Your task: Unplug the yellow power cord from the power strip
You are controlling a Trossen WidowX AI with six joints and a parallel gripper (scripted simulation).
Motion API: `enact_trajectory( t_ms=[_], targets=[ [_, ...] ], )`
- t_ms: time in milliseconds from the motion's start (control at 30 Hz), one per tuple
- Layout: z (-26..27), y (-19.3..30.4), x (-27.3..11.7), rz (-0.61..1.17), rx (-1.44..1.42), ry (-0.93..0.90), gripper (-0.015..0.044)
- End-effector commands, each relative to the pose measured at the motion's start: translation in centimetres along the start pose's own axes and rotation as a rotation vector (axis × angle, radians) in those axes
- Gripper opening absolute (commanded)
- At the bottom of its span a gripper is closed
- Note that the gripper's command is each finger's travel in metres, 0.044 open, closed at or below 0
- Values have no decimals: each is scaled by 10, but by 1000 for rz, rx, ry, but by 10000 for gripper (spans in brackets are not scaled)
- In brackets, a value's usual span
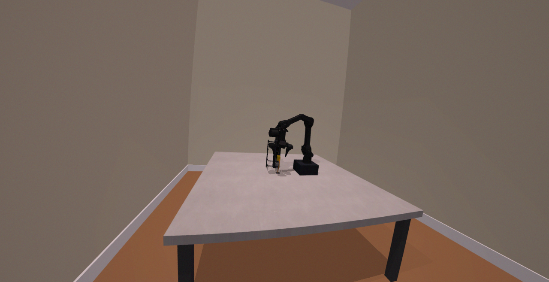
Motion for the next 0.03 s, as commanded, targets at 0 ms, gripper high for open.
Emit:
enact_trajectory(
  t_ms=[0],
  targets=[
    [0, 0, 0, 0, 3, -3, 440]
  ],
)
Point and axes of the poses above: the point midway between the two fingers, 35 mm back from their tips, its own x axis out along the fingers, its own z axis across the jaws, y = z × x, the point moved 7 cm from there along -x, back along the fingers, and after that the axes turned 1 degree about -x, right-handed, at the moved point
